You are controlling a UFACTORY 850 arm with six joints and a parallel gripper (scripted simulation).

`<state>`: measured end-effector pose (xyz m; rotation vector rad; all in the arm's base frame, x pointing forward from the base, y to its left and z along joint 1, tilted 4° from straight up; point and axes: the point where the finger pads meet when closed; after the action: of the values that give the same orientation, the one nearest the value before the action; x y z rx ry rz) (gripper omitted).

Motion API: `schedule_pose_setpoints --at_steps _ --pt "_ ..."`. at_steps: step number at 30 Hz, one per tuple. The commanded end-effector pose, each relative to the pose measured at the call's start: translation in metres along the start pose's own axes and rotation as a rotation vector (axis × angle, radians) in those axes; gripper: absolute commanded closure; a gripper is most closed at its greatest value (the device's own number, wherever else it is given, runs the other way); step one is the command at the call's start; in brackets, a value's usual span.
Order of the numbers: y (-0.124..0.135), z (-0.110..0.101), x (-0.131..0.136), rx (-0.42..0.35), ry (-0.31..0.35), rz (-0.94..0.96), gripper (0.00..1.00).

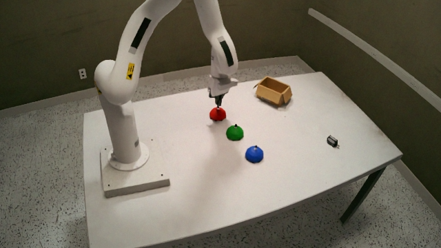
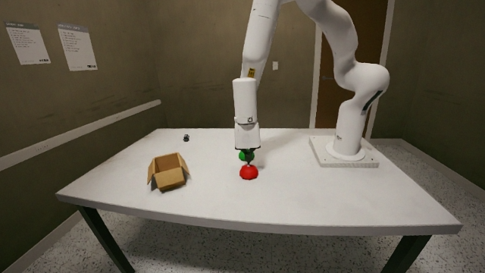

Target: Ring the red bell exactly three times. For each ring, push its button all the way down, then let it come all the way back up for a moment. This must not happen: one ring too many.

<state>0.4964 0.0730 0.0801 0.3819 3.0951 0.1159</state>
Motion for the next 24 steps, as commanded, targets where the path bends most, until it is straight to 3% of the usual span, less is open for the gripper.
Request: schedule_pose_setpoints --at_steps 1,24 --pt "0.0003 -0.0007 -0.0008 -0.001 -0.002 0.000 1.00" --pt "0.0003 0.0093 -0.0008 -0.001 -0.002 0.000 1.00"
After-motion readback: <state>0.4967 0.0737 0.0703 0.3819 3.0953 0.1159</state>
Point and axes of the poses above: the point where the finger pads meet when closed, its own z axis out along the fingers, its own x axis across the jaws, y = z × x, and after that the axes turned 14 degrees about z, right-handed
